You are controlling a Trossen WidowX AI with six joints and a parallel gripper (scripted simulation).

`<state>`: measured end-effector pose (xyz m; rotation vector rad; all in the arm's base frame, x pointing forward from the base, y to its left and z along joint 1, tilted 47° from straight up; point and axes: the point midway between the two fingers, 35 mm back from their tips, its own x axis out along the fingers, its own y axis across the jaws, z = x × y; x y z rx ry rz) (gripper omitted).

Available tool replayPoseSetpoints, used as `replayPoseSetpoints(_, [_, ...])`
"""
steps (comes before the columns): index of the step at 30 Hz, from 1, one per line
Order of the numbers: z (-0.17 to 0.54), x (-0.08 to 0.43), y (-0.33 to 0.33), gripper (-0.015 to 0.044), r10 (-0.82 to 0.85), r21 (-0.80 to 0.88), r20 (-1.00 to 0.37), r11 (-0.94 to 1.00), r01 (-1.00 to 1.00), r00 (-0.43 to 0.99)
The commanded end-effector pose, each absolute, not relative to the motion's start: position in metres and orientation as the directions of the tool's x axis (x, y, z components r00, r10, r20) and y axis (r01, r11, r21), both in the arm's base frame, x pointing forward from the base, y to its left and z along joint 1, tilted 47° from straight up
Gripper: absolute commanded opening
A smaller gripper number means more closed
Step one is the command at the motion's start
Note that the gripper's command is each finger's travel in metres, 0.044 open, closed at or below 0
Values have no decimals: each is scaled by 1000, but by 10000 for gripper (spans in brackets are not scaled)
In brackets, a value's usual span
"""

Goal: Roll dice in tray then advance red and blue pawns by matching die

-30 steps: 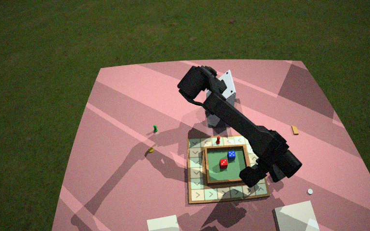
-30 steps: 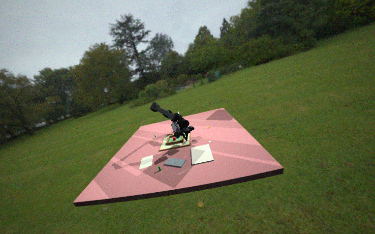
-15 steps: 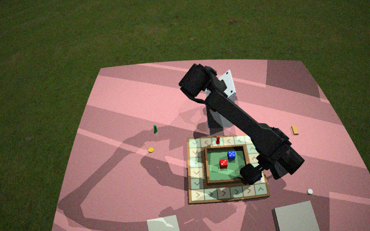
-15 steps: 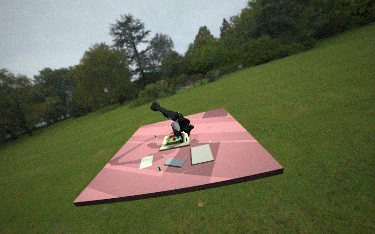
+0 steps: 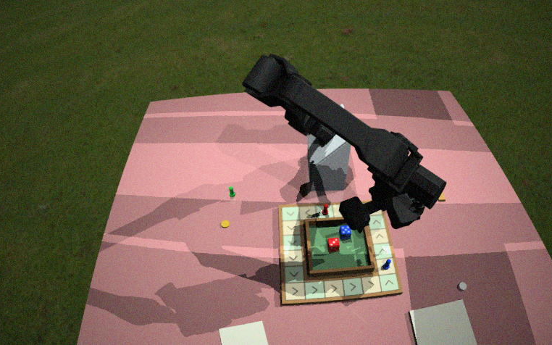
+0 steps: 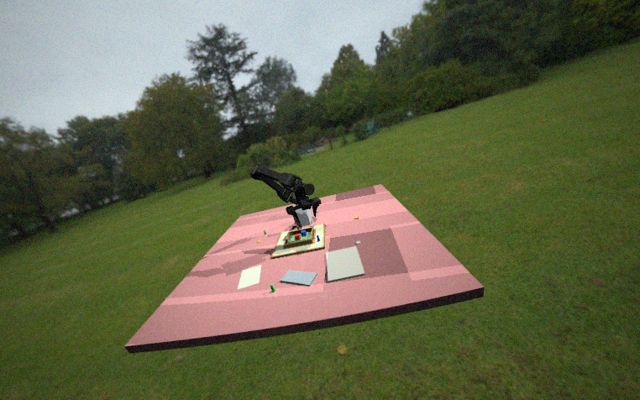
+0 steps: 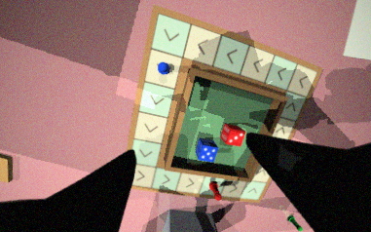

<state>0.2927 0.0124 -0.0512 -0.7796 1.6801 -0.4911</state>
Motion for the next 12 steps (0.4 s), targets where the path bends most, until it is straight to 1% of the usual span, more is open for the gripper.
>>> replayPoseSetpoints(1, [-17, 252, 17, 440, -713, -704, -691, 701, -116, -117])
replayPoseSetpoints(4, [4, 216, 15, 440, -715, -719, -689, 695, -19, -120])
replayPoseSetpoints(5, [-15, 251, 18, 440, -716, -708, -690, 698, -107, -108])
replayPoseSetpoints(12, [-15, 251, 18, 440, -716, -708, -690, 698, -107, -108])
